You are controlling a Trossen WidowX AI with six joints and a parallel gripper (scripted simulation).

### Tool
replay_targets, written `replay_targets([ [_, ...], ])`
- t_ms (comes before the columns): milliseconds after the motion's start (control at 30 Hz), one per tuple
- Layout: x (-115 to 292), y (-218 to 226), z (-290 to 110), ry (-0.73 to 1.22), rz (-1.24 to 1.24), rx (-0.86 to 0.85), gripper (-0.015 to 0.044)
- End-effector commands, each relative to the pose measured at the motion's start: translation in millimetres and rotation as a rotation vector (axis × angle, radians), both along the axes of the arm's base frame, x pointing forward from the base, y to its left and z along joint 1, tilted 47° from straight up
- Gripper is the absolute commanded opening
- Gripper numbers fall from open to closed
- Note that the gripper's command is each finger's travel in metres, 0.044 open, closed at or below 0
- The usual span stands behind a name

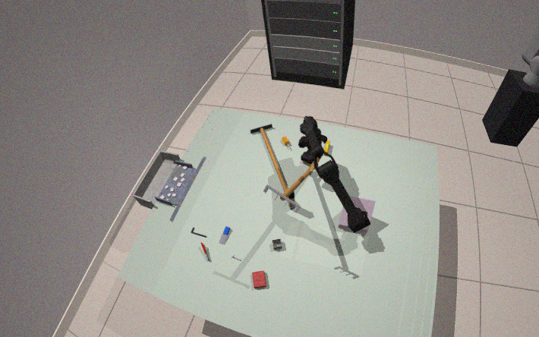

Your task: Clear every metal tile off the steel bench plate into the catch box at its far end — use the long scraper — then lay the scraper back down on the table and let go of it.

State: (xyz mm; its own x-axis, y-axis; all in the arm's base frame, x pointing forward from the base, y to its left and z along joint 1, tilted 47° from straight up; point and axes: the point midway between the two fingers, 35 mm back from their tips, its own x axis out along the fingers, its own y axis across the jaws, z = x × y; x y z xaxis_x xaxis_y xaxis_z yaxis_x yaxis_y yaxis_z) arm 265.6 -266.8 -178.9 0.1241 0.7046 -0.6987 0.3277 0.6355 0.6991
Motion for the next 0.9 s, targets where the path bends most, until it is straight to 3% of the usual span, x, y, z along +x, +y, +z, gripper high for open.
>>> replay_targets([
  [0,-11,-7,-13,0.013,0.009,-0.017,0.0],
  [200,-16,-10,-20,0.014,0.008,-0.017,0.0],
  [667,-12,-25,12,0.01,-0.002,-0.001,0.0],
  [867,13,-33,19,0.019,-0.082,-0.059,0.0],
])
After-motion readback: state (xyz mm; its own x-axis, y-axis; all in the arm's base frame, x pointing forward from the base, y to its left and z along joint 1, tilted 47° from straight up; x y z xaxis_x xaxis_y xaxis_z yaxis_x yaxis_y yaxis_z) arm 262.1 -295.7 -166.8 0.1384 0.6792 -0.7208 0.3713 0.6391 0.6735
